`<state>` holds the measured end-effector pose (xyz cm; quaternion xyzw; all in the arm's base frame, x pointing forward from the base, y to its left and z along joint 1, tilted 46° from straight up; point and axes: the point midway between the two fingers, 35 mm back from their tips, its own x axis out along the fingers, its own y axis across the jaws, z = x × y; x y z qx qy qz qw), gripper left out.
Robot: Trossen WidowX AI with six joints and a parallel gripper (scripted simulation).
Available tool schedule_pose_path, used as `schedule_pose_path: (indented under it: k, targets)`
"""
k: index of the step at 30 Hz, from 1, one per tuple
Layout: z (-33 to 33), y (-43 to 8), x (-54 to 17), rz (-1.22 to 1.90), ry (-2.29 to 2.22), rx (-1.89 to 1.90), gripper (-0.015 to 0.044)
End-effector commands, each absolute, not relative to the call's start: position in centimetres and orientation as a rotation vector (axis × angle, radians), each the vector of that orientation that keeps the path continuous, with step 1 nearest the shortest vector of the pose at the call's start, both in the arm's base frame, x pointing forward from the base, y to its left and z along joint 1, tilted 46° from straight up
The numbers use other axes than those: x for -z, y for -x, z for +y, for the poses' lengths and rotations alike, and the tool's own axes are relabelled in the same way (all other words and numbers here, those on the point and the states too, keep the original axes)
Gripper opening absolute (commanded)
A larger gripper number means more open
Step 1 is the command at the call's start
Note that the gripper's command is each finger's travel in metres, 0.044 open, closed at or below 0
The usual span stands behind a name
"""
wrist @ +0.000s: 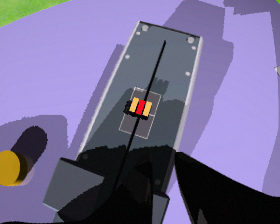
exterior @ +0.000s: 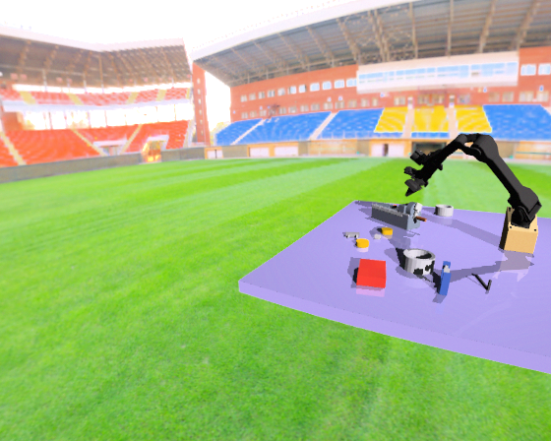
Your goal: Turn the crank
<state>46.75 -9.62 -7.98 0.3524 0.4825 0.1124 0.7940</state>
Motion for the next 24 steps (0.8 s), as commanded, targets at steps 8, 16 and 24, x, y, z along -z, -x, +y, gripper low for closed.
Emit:
schedule_pose_path:
  k: [8,16,24]
  targets:
    - [-9.63,-46.76,8.02,1.039,-0.759,-0.237,0.0]
    - [-9.61,-46.76,7.97,1.037,-0.758,-0.242,0.0]
    - [-9.61,-46.76,7.97,1.037,-0.758,-0.242,0.0158]
